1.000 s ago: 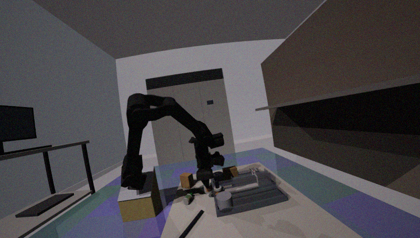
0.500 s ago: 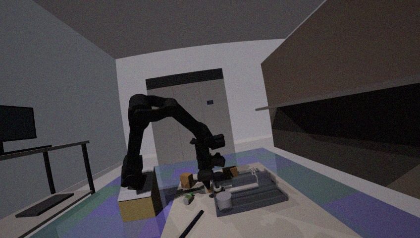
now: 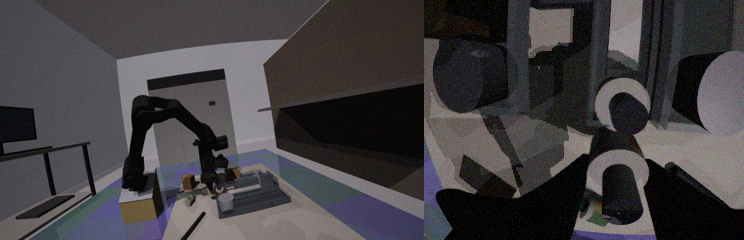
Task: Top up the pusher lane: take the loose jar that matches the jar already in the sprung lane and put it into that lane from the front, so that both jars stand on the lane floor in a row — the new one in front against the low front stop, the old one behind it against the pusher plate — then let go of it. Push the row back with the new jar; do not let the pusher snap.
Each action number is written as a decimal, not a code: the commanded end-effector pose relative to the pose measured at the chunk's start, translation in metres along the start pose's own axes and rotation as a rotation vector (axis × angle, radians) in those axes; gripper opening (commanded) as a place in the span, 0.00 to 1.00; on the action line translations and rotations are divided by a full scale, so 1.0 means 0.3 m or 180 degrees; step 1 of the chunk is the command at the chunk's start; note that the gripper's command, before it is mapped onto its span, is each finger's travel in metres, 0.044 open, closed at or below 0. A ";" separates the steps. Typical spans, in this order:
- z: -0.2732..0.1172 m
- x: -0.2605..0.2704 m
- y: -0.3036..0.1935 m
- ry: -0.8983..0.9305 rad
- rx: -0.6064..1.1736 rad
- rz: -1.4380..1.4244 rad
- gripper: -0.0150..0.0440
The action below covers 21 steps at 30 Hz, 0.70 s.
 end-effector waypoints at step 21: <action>-0.002 0.003 0.050 0.0002 -0.0033 0.0008 0.25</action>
Point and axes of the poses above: the point midway between the two fingers, 35 mm back from their tips, its own z axis out along the fingers, its own x axis across the jaws, y = z × x, the point moved 1 cm from there along -z, back along the fingers, and after that the axes turned 5 degrees about z, right-handed, at the moved point
